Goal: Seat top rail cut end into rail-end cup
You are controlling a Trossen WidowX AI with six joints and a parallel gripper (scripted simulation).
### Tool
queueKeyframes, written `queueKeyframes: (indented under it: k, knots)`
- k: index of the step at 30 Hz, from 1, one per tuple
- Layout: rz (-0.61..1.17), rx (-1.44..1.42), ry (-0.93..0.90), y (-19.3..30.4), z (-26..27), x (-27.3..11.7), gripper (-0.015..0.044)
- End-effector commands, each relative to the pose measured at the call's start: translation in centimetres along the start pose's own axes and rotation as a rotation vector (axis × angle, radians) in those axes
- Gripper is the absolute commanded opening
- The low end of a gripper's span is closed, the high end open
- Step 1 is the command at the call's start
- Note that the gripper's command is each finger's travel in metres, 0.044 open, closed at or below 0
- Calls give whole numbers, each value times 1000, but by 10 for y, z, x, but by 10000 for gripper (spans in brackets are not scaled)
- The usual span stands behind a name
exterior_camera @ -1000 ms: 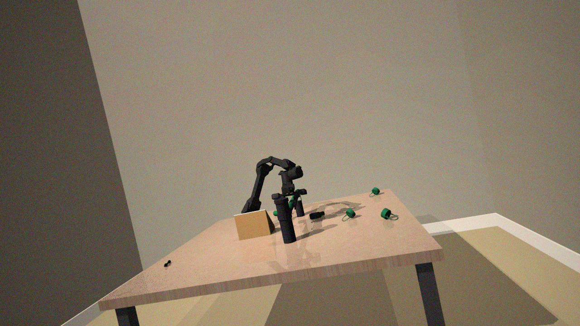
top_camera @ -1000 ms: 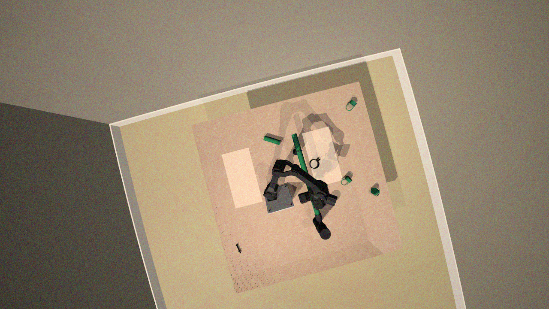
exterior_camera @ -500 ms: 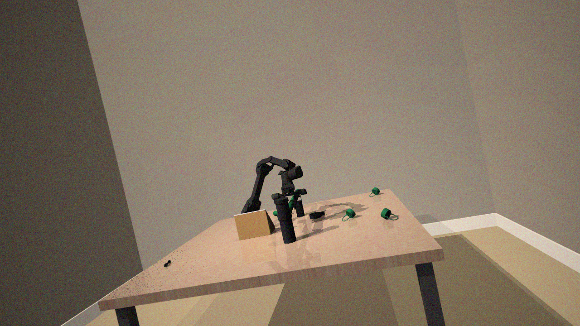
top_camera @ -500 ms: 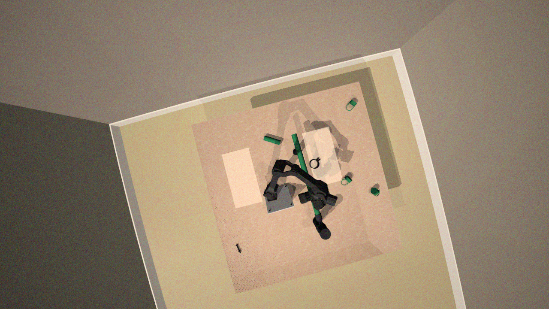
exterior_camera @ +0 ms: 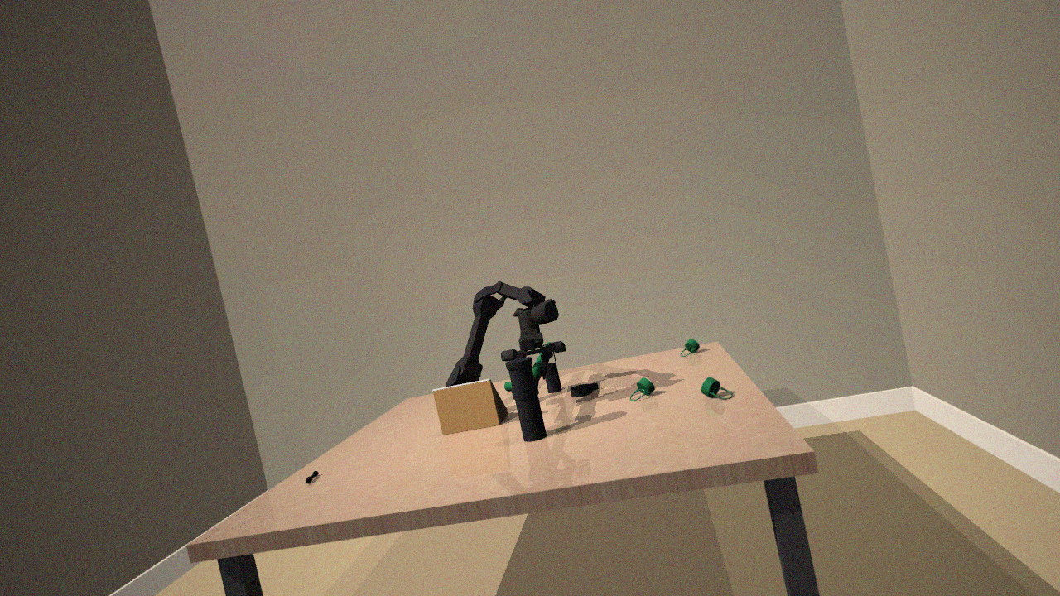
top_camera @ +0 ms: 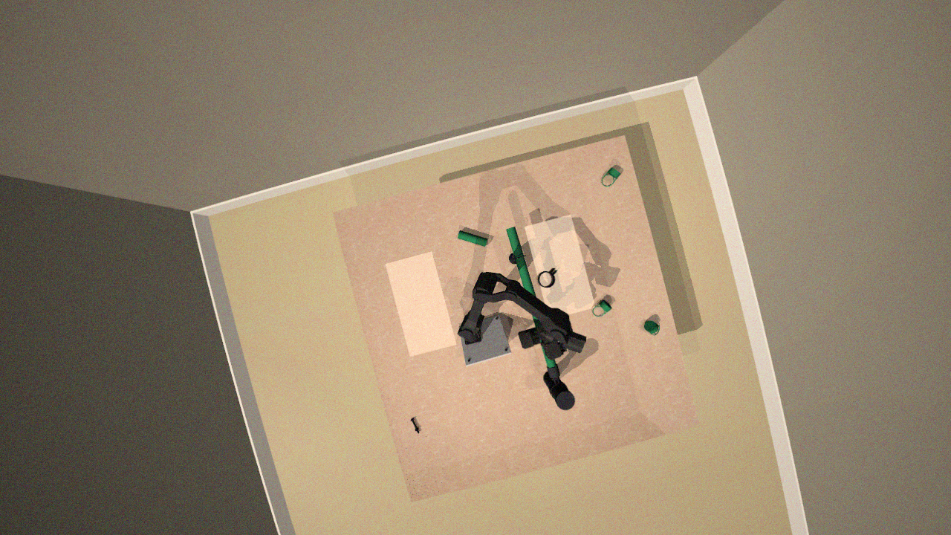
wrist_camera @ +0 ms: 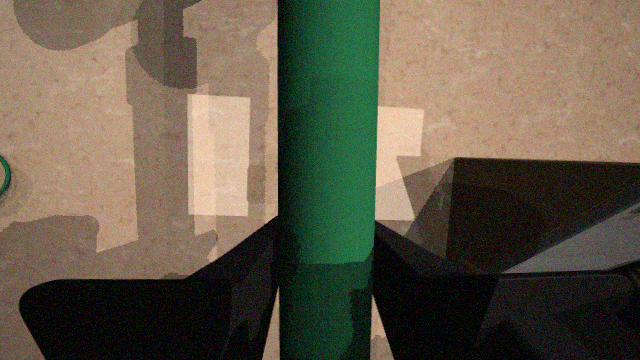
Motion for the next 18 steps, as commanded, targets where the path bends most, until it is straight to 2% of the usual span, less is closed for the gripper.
queueKeyframes:
  k: [1,18]
  knots:
    - [-11,9,4,-4,-3,-2,0]
    - [0,0,-1,-2,-1,0,0]
Point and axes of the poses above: the point midway between the two fingers, 35 mm back from their tips, its own x axis out along the fingers, its own z axis across the jaws, y = z × x, the point moved 10 cm from there along -x, back along the fingers, and after that the axes turned 2 degrees about x, right-handed, at the moved point
